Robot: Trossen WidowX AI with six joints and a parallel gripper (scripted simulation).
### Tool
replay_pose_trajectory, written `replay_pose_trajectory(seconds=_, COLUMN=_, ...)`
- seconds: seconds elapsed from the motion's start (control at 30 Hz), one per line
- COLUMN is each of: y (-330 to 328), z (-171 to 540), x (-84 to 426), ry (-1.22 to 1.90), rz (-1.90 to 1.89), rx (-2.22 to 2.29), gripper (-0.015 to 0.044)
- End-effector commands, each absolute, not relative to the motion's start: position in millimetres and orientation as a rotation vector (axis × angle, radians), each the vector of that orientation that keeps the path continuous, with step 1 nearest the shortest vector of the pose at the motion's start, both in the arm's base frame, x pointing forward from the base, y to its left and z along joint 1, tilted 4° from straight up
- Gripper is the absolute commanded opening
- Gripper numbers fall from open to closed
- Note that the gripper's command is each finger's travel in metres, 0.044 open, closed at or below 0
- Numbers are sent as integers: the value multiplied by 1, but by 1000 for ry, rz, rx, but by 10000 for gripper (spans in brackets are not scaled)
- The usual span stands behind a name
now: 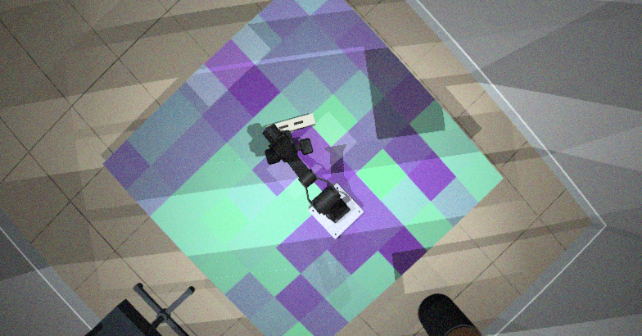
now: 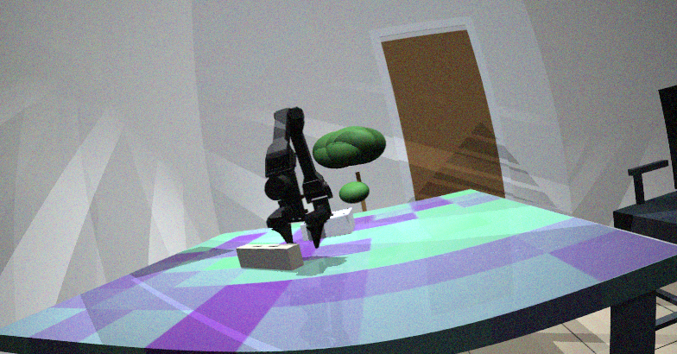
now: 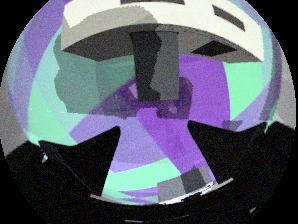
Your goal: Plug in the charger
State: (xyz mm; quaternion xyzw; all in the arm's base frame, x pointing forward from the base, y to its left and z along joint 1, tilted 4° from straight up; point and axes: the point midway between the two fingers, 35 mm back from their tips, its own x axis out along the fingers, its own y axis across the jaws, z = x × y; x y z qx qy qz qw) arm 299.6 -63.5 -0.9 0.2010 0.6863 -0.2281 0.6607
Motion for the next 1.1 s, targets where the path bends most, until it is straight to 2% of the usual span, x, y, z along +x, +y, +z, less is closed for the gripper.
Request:
replay_pose_trajectory(seconds=0.0, y=-61, z=-2, x=295, ry=1553, rz=-519, rx=456, gripper=440)
replay_pose_trajectory(seconds=0.1, y=-63, z=3, x=299, ry=1513, rz=-533, rx=437, gripper=440)
replay_pose_trajectory(seconds=0.4, y=-69, z=74, x=312, ry=959, rz=-704, rx=334, gripper=440)
replay_pose_trajectory(seconds=1.07, y=-69, z=76, x=312, ry=948, rz=-706, rx=334, gripper=440)
